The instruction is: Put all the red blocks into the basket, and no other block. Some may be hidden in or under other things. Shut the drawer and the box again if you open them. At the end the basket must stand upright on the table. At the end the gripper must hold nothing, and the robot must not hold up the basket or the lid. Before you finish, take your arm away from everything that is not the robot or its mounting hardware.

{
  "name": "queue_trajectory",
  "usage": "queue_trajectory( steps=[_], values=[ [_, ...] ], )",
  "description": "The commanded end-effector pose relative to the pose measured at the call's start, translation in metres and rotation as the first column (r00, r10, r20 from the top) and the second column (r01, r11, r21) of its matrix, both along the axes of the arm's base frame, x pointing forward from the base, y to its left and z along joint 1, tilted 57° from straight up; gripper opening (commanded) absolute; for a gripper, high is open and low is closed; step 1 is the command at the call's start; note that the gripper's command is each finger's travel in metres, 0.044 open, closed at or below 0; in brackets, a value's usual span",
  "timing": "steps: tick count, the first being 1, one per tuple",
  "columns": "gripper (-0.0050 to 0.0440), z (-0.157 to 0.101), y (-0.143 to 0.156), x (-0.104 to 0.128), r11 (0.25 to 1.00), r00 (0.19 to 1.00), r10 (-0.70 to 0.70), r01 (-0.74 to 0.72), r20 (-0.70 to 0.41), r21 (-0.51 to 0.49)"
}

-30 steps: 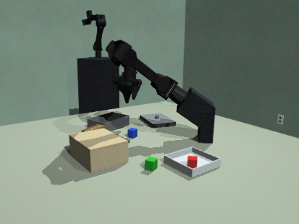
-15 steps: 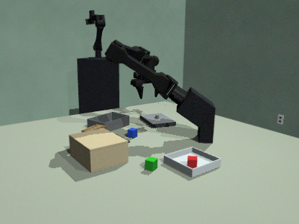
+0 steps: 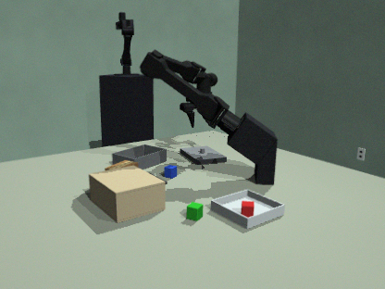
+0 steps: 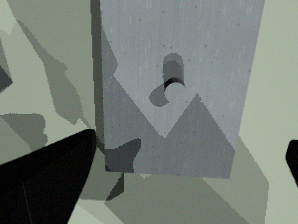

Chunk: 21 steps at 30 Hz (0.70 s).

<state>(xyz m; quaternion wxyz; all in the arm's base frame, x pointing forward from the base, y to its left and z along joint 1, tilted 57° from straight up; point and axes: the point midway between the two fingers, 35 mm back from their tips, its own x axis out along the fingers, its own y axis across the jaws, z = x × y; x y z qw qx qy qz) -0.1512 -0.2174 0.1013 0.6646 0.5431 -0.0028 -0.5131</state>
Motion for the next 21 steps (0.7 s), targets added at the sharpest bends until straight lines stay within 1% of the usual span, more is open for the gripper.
queue_trajectory(
  steps=[1,8,15,21],
  values=[
    [0.0440,-0.014,-0.015,0.014,1.000,1.000,0.005,-0.005,0.016,0.006],
    [0.0440,-0.040,-0.047,0.037,1.000,1.000,0.005,-0.005,0.016,0.006],
    [0.0440,-0.041,-0.048,0.038,1.000,1.000,0.005,-0.005,0.016,0.006],
    [0.0440,-0.050,-0.059,0.046,1.000,1.000,0.005,-0.005,0.016,0.006]
  ],
)
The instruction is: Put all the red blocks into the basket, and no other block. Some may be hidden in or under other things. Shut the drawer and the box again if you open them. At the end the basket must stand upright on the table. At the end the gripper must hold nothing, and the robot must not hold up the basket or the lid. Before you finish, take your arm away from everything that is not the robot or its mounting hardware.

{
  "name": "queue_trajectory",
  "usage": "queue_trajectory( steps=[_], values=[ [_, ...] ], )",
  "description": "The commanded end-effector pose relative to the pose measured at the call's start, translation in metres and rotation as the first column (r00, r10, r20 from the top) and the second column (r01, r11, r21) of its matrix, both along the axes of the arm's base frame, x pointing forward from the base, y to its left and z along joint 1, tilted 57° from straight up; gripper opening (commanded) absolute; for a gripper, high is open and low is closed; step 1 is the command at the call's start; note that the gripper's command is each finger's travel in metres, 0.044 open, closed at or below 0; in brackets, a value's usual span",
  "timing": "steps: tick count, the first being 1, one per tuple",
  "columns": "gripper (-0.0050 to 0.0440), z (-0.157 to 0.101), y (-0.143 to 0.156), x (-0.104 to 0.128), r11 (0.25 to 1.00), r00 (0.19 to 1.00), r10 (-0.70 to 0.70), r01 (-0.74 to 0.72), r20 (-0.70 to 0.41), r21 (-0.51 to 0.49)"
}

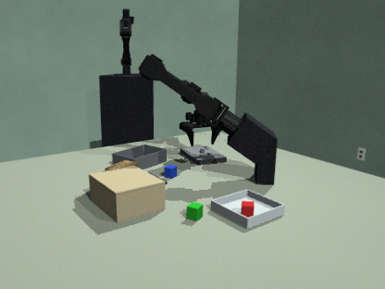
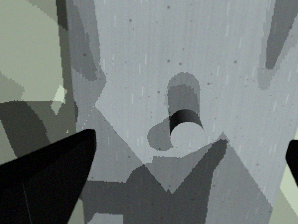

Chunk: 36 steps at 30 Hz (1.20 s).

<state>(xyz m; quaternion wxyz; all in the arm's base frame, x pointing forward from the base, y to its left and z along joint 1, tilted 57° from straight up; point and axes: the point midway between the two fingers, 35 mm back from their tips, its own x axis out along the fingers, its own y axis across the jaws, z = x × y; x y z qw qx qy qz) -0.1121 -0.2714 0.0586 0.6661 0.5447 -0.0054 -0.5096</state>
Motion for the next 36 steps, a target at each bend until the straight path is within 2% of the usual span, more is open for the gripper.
queue_trajectory(
  steps=[1,13,14,28,36],
  values=[
    [0.0440,-0.008,-0.006,0.008,1.000,1.000,0.002,-0.002,0.007,0.008],
    [0.0440,-0.015,-0.014,0.013,1.000,1.000,0.002,-0.002,0.007,0.008],
    [0.0000,-0.015,-0.014,0.013,1.000,1.000,0.002,-0.002,0.007,0.008],
    [0.0000,-0.015,-0.014,0.013,1.000,1.000,0.002,-0.002,0.007,0.008],
    [0.0000,-0.004,-0.001,0.004,1.000,1.000,0.002,-0.002,0.007,0.008]
  ],
)
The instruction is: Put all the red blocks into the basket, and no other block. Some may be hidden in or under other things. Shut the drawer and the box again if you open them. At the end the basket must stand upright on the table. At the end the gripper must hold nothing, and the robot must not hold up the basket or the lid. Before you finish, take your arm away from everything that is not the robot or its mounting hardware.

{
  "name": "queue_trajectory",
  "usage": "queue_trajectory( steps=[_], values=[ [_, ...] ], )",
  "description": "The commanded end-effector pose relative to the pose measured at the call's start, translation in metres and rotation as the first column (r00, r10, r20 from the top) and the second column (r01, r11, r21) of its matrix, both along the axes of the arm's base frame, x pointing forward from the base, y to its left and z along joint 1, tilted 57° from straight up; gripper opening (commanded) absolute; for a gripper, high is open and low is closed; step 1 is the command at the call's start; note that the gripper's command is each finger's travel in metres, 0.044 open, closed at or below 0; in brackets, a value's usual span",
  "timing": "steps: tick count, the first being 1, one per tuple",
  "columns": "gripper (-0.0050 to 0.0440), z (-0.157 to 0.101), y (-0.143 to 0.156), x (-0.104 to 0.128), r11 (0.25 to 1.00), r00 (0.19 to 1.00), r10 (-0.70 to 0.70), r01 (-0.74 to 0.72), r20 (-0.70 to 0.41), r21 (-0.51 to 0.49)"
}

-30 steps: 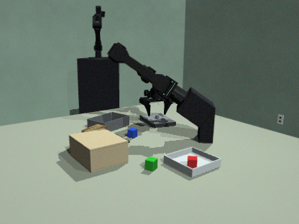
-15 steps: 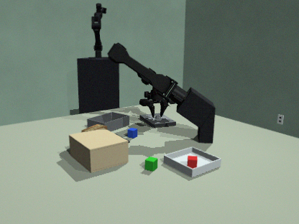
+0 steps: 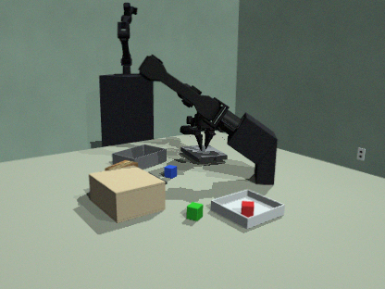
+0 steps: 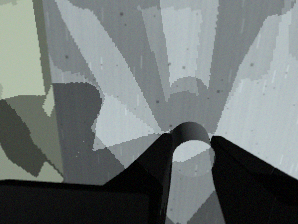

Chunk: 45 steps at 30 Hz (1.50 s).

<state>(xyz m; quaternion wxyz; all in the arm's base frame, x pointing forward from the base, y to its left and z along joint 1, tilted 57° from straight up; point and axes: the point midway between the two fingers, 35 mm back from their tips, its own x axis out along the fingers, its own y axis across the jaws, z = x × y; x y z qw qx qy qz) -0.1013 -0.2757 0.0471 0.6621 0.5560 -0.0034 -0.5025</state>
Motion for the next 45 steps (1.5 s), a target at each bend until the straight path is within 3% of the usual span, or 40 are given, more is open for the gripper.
queue_trajectory(
  steps=[1,6,20,29,33,37,39,45],
  values=[
    [0.0000,0.008,0.004,-0.007,1.000,1.000,-0.006,0.006,-0.010,-0.013],
    [0.0000,0.008,0.004,-0.007,1.000,1.000,-0.006,0.006,-0.010,-0.013],
    [0.0000,0.058,0.066,-0.052,1.000,1.000,-0.006,0.006,-0.010,-0.013],
    [0.0000,0.058,0.066,-0.052,1.000,1.000,-0.006,0.006,-0.010,-0.013],
    [0.0000,0.090,0.052,-0.035,0.980,0.972,0.126,-0.153,-0.197,-0.129],
    [0.0000,0.117,0.041,-0.019,0.922,0.893,0.225,-0.324,-0.390,-0.209],
    [0.0000,0.117,0.041,-0.019,0.922,0.893,0.225,-0.324,-0.390,-0.209],
    [0.0000,0.155,0.032,0.010,0.776,0.690,0.299,-0.577,-0.660,-0.252]
  ],
)
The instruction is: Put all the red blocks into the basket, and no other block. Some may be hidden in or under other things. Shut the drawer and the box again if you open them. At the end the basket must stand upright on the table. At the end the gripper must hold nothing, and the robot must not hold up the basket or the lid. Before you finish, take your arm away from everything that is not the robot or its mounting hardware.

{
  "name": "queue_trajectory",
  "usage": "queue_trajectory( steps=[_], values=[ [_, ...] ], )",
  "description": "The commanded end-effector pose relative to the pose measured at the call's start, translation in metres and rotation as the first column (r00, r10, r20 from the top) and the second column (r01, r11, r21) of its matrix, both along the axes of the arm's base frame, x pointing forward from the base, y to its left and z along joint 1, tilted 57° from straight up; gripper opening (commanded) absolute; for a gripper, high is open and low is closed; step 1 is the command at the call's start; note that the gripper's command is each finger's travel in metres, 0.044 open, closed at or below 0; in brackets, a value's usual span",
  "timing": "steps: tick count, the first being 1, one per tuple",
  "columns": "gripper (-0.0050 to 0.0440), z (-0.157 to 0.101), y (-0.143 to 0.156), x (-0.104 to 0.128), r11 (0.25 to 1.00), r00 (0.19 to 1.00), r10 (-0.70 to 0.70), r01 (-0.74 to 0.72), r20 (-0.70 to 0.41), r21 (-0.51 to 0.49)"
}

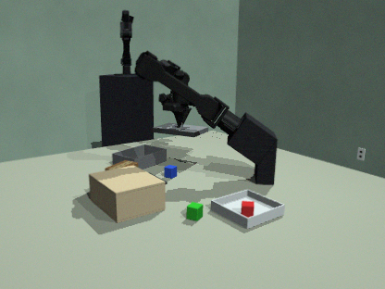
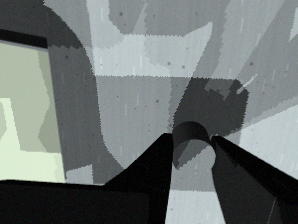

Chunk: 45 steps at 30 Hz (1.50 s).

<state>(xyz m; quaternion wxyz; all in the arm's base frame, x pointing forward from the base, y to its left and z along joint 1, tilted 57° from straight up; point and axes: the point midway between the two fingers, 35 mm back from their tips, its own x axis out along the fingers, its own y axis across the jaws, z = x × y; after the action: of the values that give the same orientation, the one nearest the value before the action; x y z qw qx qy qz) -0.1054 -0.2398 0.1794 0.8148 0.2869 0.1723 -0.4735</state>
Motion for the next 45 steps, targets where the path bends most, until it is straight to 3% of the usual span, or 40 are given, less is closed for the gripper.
queue_trajectory(
  steps=[1,9,11,15,21,32,38,45],
  values=[
    [0.0000,0.030,-0.005,0.021,0.977,0.968,0.136,-0.166,-0.209,-0.131],
    [0.0000,0.073,-0.009,0.064,0.830,0.761,0.289,-0.502,-0.580,-0.245],
    [0.0000,0.073,-0.009,0.064,0.830,0.761,0.289,-0.502,-0.580,-0.245],
    [0.0000,0.097,-0.007,0.096,0.712,0.597,0.303,-0.660,-0.743,-0.239],
    [0.0000,0.124,0.000,0.135,0.536,0.350,0.255,-0.827,-0.901,-0.169],
    [0.0000,0.124,0.000,0.135,0.536,0.350,0.255,-0.827,-0.901,-0.169],
    [0.0000,0.103,-0.025,0.153,0.536,0.350,0.255,-0.827,-0.901,-0.169],
    [0.0000,0.103,-0.025,0.153,0.536,0.350,0.255,-0.827,-0.901,-0.169]
  ],
)
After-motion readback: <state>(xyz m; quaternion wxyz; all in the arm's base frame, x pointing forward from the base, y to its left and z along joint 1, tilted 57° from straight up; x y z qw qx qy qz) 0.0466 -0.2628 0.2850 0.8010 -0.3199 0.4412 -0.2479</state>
